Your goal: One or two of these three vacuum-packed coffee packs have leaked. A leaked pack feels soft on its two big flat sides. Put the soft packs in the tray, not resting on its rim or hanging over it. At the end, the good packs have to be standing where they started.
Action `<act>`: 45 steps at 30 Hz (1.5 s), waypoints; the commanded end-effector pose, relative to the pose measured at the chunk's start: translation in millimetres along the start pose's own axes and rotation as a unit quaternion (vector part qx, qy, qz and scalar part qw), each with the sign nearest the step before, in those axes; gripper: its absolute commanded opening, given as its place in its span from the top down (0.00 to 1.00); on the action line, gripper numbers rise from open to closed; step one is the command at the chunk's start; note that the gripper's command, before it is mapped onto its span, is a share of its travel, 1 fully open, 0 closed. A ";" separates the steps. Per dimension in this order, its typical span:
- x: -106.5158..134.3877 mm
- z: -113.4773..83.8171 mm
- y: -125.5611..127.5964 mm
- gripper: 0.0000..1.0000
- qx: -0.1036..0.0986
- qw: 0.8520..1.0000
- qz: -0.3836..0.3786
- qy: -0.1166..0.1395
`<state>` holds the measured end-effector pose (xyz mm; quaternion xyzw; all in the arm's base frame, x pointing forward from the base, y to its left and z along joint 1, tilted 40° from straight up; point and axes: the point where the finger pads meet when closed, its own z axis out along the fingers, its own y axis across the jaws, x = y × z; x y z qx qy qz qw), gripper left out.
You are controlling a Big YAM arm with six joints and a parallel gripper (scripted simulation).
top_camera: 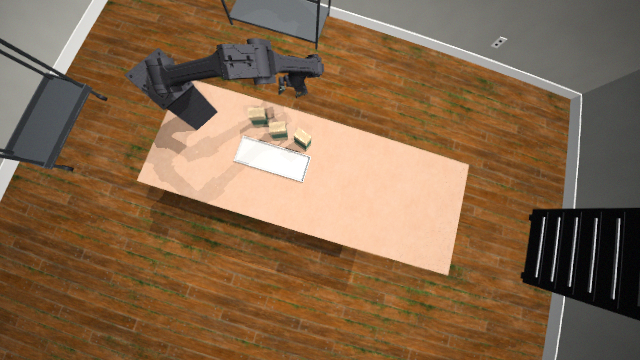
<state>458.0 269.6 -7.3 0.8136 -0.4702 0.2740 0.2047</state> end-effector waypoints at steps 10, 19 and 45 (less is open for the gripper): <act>64.7 -18.0 -20.6 0.00 0.054 0.977 0.195 -0.071; 115.3 -29.6 -32.0 0.00 0.092 0.928 0.337 -0.127; 309.1 -89.8 -25.3 0.00 0.221 0.632 0.681 -0.298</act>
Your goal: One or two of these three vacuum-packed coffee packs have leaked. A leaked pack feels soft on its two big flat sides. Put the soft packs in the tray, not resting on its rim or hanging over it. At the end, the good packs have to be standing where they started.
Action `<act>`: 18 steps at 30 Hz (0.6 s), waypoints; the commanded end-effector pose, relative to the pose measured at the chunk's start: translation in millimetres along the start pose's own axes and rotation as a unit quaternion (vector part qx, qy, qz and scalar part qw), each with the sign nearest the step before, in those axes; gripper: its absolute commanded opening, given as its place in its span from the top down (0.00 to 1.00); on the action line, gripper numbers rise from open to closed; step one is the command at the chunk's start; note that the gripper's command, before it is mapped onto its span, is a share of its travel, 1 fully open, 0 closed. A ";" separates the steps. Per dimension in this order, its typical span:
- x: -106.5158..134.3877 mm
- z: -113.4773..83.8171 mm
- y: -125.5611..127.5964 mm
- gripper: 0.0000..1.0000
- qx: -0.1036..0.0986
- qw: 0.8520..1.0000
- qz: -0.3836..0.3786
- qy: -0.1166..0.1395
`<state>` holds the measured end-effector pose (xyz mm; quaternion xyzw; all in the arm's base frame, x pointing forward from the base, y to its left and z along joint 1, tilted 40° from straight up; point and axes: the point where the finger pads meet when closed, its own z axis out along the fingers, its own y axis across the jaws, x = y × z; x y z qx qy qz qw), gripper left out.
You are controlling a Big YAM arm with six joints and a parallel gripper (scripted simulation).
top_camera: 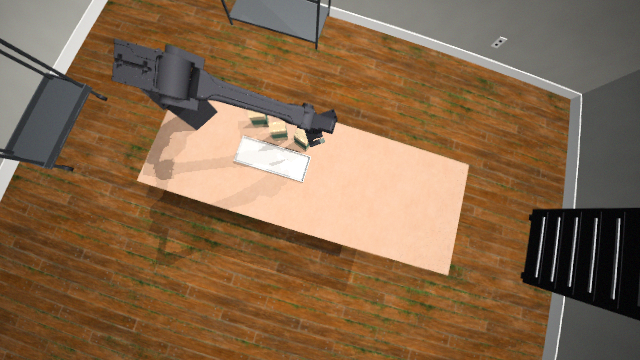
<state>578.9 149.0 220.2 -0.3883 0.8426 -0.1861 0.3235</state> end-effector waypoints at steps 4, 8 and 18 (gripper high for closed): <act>-3.9 -39.9 -59.2 0.00 0.048 0.988 0.125 -0.070; -1.8 -63.1 -88.9 0.00 0.068 0.974 0.182 -0.113; 8.1 -124.6 -150.6 0.00 0.108 0.926 0.292 -0.215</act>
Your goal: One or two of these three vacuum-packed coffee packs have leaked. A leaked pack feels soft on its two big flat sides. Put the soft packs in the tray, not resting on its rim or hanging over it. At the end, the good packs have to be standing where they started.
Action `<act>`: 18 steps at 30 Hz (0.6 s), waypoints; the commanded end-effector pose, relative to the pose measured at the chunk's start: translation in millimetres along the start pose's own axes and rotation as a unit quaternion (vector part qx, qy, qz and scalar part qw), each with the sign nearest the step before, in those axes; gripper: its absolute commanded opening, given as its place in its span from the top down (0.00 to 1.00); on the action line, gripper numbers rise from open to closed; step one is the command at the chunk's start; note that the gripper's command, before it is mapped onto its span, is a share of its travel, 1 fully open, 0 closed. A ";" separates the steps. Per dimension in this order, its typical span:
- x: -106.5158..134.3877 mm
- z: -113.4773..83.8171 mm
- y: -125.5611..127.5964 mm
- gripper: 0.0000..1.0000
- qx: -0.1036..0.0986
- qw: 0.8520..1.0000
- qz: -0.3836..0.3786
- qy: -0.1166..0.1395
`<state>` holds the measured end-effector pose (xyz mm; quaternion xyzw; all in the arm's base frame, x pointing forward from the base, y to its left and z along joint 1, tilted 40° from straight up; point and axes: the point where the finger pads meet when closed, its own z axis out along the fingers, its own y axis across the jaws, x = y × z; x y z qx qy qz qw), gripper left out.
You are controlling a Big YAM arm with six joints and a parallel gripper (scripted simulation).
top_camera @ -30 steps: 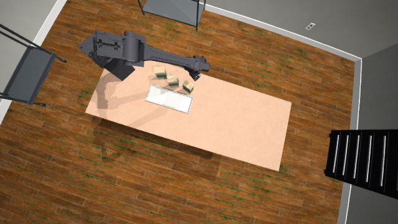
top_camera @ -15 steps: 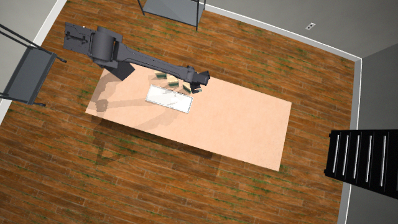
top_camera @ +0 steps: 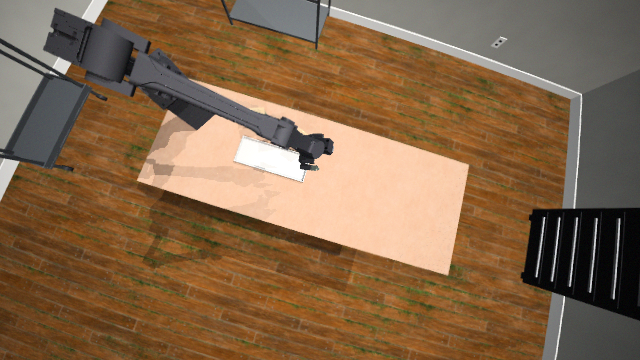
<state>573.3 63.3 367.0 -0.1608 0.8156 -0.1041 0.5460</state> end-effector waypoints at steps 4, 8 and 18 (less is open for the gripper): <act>-42.6 -49.3 -53.9 0.00 0.032 0.988 0.112 -0.103; -60.7 -82.6 -82.2 0.00 0.042 0.973 0.158 -0.162; 9.2 -42.0 -17.4 0.00 0.011 0.983 0.165 -0.084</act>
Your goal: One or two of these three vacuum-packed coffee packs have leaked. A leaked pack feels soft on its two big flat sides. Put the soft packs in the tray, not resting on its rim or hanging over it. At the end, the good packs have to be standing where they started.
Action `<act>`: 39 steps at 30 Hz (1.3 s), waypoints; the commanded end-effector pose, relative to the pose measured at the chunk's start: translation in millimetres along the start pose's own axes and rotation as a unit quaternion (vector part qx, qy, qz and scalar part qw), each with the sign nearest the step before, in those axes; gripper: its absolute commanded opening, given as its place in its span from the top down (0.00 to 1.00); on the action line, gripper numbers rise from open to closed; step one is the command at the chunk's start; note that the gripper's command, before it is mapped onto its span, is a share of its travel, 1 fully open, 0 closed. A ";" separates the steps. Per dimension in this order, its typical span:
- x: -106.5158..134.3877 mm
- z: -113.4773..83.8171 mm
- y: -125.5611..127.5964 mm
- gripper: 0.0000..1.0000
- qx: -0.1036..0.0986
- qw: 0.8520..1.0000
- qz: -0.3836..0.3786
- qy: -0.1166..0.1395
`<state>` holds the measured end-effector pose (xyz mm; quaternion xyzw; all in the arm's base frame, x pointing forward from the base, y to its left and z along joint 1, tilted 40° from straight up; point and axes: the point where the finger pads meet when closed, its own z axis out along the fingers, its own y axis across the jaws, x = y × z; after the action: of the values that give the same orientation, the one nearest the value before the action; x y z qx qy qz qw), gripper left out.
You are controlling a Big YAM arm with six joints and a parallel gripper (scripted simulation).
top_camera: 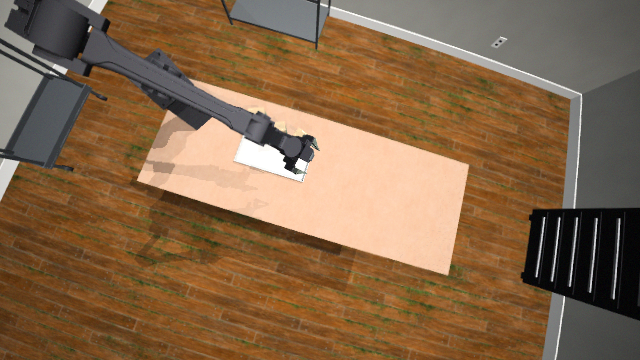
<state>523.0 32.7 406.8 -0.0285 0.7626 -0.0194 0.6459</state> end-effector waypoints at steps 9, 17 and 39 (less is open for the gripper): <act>187.7 22.0 82.0 0.00 -0.022 0.986 -0.066 0.152; 298.4 -11.6 114.7 0.00 -0.032 0.959 -0.142 0.244; 437.5 -103.9 117.4 0.00 -0.042 0.887 -0.291 0.357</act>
<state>345.3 118.9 -18.5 -0.2639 0.9022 -0.1842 0.2871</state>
